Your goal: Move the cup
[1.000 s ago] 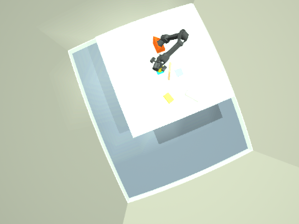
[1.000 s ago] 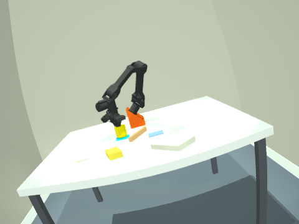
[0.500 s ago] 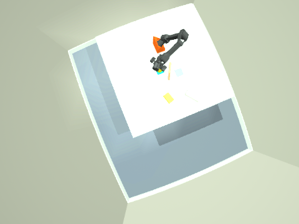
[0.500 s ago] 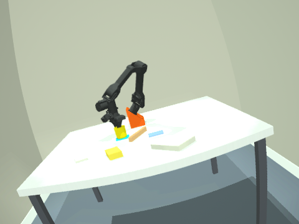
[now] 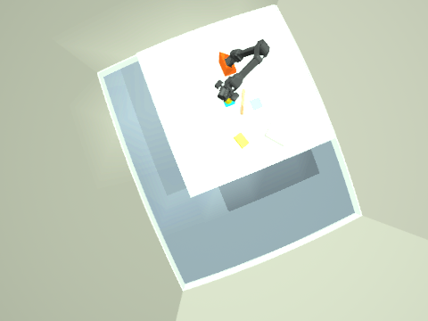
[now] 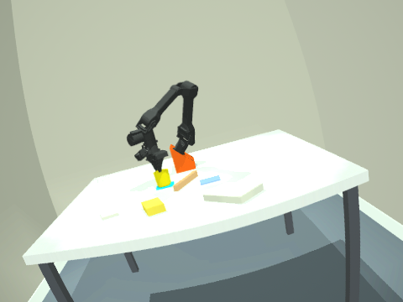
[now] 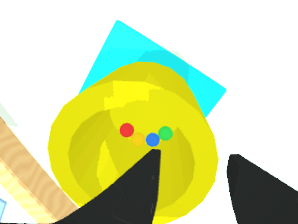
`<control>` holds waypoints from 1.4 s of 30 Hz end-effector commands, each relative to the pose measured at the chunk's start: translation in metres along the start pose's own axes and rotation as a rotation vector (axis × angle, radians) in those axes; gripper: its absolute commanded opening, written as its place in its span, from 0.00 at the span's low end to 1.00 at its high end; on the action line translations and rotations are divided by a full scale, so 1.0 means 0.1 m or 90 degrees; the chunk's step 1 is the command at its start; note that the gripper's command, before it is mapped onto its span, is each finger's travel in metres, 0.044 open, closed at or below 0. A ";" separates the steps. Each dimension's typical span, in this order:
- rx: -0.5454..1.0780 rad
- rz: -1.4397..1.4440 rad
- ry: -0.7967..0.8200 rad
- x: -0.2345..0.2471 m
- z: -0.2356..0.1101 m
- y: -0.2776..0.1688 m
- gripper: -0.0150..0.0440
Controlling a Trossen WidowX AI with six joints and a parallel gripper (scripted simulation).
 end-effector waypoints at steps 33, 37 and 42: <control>-0.005 0.000 0.000 0.00 -0.56 -0.01 1.00; -0.006 -0.001 -0.001 0.00 -0.72 -0.01 1.00; -0.006 -0.003 -0.001 -0.01 -0.89 -0.02 1.00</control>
Point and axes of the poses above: the point midway between the two fingers, 35 mm back from their tips, its own z axis out along the fingers, its own x axis across the jaws, y = z × x, the point moved 1 cm from there along -z, back along the fingers, and after that the axes turned 11 degrees about -z, right-handed, at the moved point
